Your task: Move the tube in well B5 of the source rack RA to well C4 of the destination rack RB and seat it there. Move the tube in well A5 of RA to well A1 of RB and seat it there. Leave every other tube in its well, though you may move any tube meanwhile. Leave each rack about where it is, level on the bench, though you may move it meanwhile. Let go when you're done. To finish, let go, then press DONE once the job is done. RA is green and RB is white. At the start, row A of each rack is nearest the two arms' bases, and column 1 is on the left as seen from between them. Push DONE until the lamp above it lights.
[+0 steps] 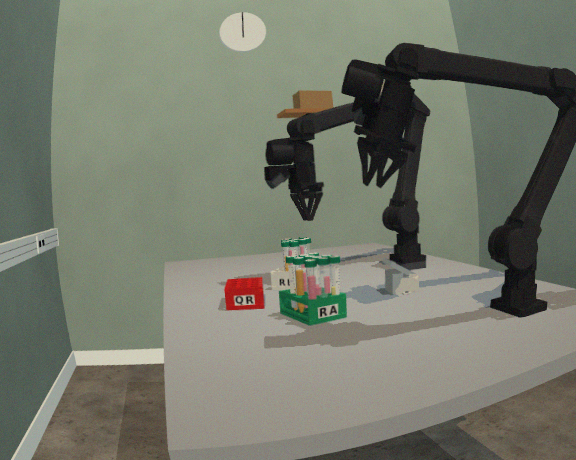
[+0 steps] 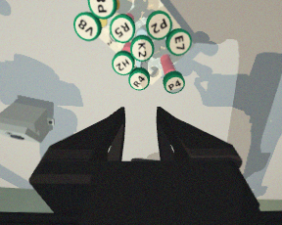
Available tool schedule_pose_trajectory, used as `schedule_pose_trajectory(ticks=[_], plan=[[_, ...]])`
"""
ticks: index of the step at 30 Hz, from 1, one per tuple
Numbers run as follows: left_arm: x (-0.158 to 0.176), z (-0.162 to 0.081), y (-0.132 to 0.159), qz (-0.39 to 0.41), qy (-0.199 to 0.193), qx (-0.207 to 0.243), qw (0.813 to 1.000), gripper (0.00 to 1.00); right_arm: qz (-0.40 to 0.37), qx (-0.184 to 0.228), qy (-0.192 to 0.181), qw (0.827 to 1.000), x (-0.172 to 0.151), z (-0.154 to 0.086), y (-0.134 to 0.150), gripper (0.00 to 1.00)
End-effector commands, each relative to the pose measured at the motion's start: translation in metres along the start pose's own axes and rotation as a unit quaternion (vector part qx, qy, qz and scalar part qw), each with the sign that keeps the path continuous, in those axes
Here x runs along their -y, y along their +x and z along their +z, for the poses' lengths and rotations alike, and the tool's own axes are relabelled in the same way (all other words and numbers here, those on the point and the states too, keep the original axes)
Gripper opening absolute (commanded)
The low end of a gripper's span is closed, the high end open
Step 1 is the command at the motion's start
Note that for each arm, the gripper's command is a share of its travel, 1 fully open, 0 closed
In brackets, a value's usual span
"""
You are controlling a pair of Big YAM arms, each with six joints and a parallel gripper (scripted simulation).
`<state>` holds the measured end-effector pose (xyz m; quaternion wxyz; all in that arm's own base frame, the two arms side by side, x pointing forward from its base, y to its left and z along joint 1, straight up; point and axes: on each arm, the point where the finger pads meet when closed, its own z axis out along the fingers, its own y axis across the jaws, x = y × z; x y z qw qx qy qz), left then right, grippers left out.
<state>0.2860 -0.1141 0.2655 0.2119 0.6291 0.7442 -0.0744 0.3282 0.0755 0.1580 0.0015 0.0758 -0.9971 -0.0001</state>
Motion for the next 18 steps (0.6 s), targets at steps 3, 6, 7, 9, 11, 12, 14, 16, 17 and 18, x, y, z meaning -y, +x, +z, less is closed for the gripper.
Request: schedule_pose_trajectory(ticks=[3, 6, 7, 9, 11, 12, 14, 16, 17, 18], plan=[[-0.009, -0.012, -0.009, 0.006, -0.016, 0.007, 1.000, 0.30, 0.006, 0.035, -0.002, 0.999, 0.005, -0.042, -0.016, 0.30], [-0.009, -0.012, -0.009, 0.006, -0.016, 0.007, 1.000, 0.30, 0.006, 0.035, -0.002, 0.999, 0.004, -0.042, -0.017, 0.30], [-0.009, -0.012, -0.009, 0.006, -0.016, 0.007, 1.000, 0.30, 0.002, 0.019, -0.001, 1.000, 0.001, -0.025, -0.011, 0.30], [-0.009, -0.012, -0.009, 0.006, -0.016, 0.007, 1.000, 0.30, 0.035, 0.028, -0.003, 0.999, -0.011, -0.031, -0.027, 0.00], [-0.009, -0.012, -0.009, 0.006, -0.016, 0.007, 1.000, 0.30, 0.068, 0.032, -0.005, 0.997, -0.017, -0.030, -0.033, 0.00], [-0.009, -0.012, -0.009, 0.006, -0.016, 0.007, 1.000, 0.30, 0.068, 0.032, -0.005, 0.997, -0.017, -0.030, -0.033, 0.00], [-0.009, -0.012, -0.009, 0.006, -0.016, 0.007, 1.000, 0.30, 0.085, 0.032, -0.005, 0.996, -0.020, -0.030, -0.035, 0.00], [-0.009, -0.012, -0.009, 0.006, -0.016, 0.007, 1.000, 0.30, 0.118, 0.031, -0.006, 0.992, -0.026, -0.029, -0.039, 0.00], [-0.009, -0.012, -0.009, 0.006, -0.016, 0.007, 1.000, 0.30, 0.135, 0.031, -0.007, 0.990, -0.029, -0.029, -0.041, 0.00], [-0.009, -0.012, -0.009, 0.006, -0.016, 0.007, 1.000, 0.30, 0.141, 0.031, -0.007, 0.989, -0.032, -0.028, -0.043, 0.00]])
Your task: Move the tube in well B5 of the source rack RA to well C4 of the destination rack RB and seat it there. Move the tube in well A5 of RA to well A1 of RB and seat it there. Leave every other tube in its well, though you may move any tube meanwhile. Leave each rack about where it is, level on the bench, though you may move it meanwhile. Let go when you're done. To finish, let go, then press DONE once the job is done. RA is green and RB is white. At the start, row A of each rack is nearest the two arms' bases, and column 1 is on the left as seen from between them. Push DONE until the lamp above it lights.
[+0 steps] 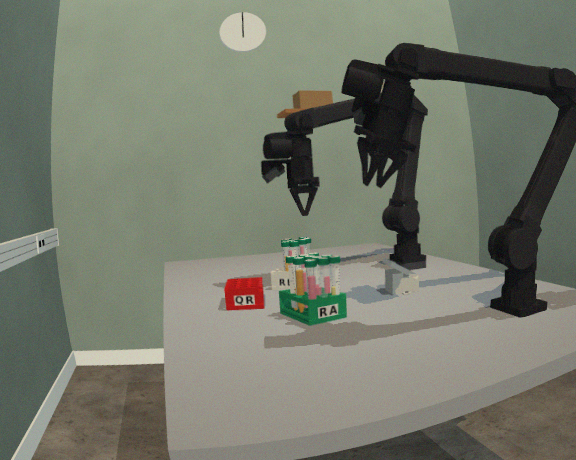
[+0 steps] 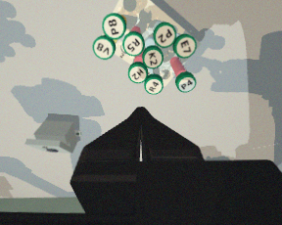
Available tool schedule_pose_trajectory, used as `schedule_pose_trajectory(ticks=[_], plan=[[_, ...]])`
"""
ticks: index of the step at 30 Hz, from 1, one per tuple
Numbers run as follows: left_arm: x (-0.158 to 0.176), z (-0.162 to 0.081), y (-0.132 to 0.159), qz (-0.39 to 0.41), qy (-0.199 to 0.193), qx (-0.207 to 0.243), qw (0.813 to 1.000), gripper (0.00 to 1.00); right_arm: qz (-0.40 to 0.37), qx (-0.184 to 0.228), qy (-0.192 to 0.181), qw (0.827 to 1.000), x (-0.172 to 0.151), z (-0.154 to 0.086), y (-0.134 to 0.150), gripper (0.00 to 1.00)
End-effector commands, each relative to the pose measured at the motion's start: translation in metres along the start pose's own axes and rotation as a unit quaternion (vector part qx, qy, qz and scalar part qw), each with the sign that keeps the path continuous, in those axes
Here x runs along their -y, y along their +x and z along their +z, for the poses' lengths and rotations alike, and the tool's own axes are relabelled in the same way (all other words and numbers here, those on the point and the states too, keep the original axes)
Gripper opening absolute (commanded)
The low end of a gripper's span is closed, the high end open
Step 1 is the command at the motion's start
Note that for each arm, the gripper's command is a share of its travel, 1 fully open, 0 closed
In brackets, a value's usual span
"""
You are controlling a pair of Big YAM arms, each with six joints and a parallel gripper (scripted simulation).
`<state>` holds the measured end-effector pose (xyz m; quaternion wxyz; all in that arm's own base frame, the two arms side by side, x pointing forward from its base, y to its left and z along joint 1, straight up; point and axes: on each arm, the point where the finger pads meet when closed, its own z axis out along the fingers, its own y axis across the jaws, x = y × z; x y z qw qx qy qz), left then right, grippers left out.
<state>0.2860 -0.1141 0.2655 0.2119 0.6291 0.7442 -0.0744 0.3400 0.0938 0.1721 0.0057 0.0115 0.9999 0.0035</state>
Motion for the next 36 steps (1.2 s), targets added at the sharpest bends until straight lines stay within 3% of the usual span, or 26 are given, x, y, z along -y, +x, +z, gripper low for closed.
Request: schedule_pose_trajectory(ticks=[1, 36], plan=[[-0.009, -0.012, -0.009, 0.006, -0.016, 0.007, 1.000, 0.30, 0.055, 0.023, -0.006, 0.998, -0.024, -0.013, -0.027, 0.00], [-0.009, -0.012, -0.009, 0.006, -0.016, 0.007, 1.000, 0.30, 0.055, 0.018, -0.009, 0.998, -0.120, 0.001, -0.072, 0.00]])
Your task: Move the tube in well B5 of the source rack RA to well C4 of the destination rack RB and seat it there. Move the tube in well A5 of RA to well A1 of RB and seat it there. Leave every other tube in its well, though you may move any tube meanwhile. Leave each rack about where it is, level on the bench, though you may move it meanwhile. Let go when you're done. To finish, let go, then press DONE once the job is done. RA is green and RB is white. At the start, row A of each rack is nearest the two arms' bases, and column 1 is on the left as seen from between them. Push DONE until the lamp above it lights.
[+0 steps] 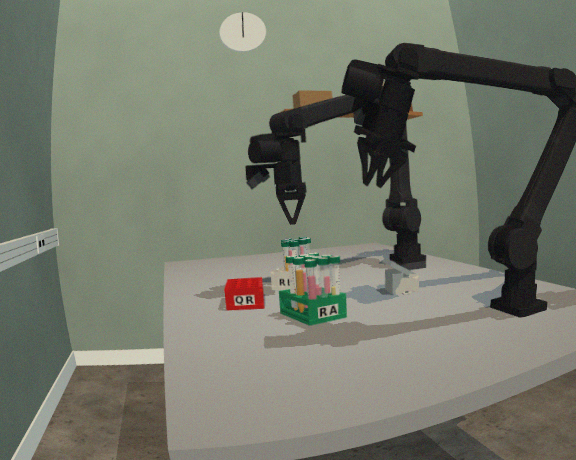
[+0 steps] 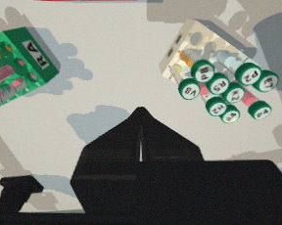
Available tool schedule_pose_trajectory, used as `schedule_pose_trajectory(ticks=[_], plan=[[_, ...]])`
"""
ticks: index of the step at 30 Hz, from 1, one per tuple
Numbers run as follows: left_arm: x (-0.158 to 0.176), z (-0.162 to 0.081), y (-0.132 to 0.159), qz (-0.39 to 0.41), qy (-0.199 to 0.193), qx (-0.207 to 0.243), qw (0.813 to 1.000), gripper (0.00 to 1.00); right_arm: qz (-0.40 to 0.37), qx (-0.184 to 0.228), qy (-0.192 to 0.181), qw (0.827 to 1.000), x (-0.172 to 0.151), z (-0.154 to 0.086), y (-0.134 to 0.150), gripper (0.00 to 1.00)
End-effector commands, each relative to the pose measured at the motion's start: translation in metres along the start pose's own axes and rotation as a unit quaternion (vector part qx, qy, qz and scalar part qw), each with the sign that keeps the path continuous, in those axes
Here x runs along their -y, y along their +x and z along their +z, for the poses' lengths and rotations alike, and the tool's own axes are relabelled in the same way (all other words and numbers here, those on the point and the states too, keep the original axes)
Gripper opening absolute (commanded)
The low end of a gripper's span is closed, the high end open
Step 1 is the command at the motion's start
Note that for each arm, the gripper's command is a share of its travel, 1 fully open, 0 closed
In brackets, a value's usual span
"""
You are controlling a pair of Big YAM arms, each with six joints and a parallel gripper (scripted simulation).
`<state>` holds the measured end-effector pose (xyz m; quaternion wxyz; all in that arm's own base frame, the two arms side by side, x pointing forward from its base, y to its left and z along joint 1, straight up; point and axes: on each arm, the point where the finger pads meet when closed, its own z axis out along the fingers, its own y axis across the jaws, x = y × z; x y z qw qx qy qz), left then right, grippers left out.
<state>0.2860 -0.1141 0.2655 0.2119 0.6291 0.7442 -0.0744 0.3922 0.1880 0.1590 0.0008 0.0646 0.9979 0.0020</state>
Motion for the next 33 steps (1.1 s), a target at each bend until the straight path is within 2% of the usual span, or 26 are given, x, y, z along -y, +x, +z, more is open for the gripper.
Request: schedule_pose_trajectory(ticks=[1, 21, 33], plan=[[-0.009, -0.012, -0.009, 0.006, -0.016, 0.007, 1.000, 0.30, 0.001, 0.021, -0.012, 1.000, -0.030, -0.013, -0.021, 0.00], [-0.009, -0.012, -0.009, 0.006, -0.016, 0.007, 1.000, 0.30, 0.001, 0.014, -0.008, 1.000, -0.084, -0.005, -0.038, 0.00], [-0.009, -0.012, -0.009, 0.006, -0.016, 0.007, 1.000, 0.30, 0.002, 0.014, -0.009, 1.000, -0.075, -0.004, -0.036, 0.00]])
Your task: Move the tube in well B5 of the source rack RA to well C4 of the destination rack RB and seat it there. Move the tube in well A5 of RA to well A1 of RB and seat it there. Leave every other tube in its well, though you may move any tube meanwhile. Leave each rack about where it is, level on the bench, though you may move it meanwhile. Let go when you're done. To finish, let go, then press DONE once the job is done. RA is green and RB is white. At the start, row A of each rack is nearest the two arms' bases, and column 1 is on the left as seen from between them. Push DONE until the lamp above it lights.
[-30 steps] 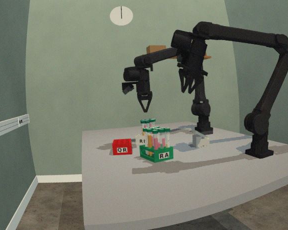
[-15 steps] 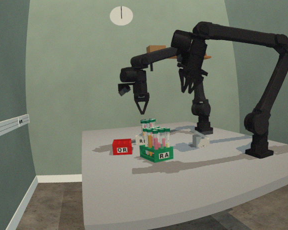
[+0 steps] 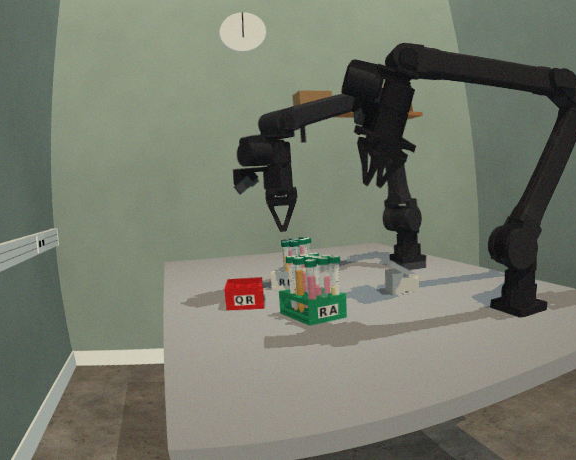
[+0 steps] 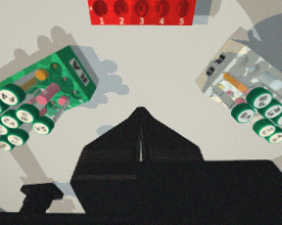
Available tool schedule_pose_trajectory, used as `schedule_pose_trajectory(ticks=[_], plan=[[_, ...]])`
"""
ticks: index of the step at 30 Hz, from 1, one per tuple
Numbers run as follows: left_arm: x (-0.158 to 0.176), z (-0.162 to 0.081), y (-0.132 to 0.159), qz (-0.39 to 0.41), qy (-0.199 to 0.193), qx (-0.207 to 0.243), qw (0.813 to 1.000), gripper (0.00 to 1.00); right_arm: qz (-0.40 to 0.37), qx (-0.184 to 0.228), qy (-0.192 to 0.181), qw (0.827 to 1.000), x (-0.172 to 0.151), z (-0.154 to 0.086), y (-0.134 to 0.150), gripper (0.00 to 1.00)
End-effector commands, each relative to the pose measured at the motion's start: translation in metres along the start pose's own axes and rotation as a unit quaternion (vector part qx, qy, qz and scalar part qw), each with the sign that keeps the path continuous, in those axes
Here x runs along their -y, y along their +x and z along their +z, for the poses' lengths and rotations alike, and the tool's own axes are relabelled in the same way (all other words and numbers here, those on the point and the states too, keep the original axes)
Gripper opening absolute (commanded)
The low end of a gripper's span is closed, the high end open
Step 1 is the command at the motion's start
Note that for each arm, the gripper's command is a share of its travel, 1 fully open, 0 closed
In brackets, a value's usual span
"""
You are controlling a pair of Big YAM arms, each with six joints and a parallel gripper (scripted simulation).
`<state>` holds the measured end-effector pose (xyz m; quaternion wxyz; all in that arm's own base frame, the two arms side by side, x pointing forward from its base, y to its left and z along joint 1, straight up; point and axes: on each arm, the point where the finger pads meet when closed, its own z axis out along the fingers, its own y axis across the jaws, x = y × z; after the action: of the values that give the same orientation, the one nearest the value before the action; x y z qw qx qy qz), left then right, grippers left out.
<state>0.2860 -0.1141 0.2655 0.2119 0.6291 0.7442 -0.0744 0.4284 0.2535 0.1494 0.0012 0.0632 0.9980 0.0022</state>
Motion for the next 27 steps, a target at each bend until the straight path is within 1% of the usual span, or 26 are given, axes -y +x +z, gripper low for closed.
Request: schedule_pose_trajectory(ticks=[1, 3, 4, 6, 9, 11, 12, 13, 26, 27], plan=[[-0.009, -0.012, -0.009, 0.006, -0.016, 0.007, 1.000, 0.30, 0.003, 0.014, -0.009, 1.000, -0.006, -0.014, -0.008, 0.00], [-0.009, -0.012, -0.009, 0.006, -0.016, 0.007, 1.000, 0.30, 0.003, 0.014, -0.009, 1.000, -0.006, -0.014, -0.008, 0.00], [-0.009, -0.012, -0.009, 0.006, -0.016, 0.007, 1.000, 0.30, -0.021, 0.008, -0.003, 1.000, -0.003, -0.012, 0.008, 0.00], [-0.009, -0.012, -0.009, 0.006, -0.016, 0.007, 1.000, 0.30, -0.012, 0.015, -0.009, 1.000, -0.006, -0.012, 0.015, 0.00], [-0.009, -0.012, -0.009, 0.006, -0.016, 0.007, 1.000, 0.30, -0.010, 0.012, -0.008, 1.000, -0.007, -0.012, 0.031, 0.00], [-0.009, -0.012, -0.009, 0.006, -0.016, 0.007, 1.000, 0.30, -0.010, 0.012, -0.008, 1.000, -0.007, -0.012, 0.031, 0.00], [-0.009, -0.012, -0.009, 0.006, -0.016, 0.007, 1.000, 0.30, -0.010, 0.025, -0.019, 0.999, -0.015, -0.028, 0.026, 0.00], [-0.009, -0.012, -0.009, 0.006, -0.016, 0.007, 1.000, 0.30, -0.010, 0.009, -0.006, 1.000, -0.007, -0.014, 0.041, 0.00], [-0.009, -0.012, -0.009, 0.006, -0.016, 0.007, 1.000, 0.30, -0.010, 0.012, -0.011, 1.000, -0.013, -0.016, 0.095, 0.00], [-0.009, -0.012, -0.009, 0.006, -0.016, 0.007, 1.000, 0.30, -0.010, 0.012, -0.011, 1.000, -0.013, -0.016, 0.095, 0.00]])
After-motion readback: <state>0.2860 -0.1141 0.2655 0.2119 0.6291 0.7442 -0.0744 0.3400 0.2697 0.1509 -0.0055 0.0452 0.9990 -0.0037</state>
